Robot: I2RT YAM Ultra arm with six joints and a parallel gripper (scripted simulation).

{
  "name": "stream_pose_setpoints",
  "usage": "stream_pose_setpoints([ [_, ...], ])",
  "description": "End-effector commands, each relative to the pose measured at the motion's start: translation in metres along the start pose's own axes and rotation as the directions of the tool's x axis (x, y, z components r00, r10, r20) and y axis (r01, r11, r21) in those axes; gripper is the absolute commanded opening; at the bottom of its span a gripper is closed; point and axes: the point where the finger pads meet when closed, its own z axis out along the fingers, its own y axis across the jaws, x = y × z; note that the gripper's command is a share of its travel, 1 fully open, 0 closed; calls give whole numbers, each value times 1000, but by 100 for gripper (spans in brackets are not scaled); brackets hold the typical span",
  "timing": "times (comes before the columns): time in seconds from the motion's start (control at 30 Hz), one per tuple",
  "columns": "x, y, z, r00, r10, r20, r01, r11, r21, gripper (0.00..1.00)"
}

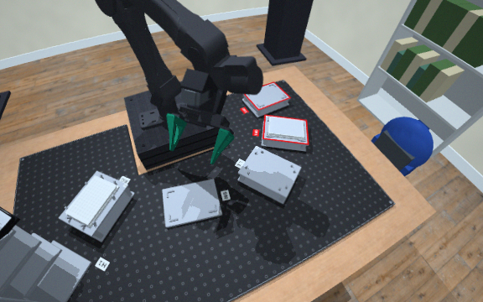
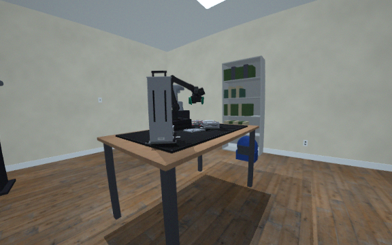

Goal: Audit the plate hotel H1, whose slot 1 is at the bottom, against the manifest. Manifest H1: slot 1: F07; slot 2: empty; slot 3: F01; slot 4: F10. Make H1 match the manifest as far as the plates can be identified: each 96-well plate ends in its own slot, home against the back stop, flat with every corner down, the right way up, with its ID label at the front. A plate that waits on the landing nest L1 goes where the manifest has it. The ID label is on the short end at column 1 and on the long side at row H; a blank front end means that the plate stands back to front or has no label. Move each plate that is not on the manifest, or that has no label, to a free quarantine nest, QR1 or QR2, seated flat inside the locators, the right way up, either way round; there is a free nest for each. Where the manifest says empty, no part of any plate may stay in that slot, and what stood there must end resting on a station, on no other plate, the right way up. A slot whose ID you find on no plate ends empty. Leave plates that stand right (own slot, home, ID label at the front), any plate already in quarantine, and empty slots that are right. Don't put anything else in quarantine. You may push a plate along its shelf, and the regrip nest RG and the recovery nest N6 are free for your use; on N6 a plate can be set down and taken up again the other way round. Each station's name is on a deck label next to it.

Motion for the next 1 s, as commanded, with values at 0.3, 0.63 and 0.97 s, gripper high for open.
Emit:
stream_pose_setpoints([
  [0.3, 11, -2, 9, 1000, 12, 23, -13, 1000, 10, 100],
  [0.63, 11, -2, 9, 1000, 12, 23, -13, 1000, 10, 100],
  [0.97, 11, -2, 9, 1000, 12, 23, -13, 1000, 10, 100],
])
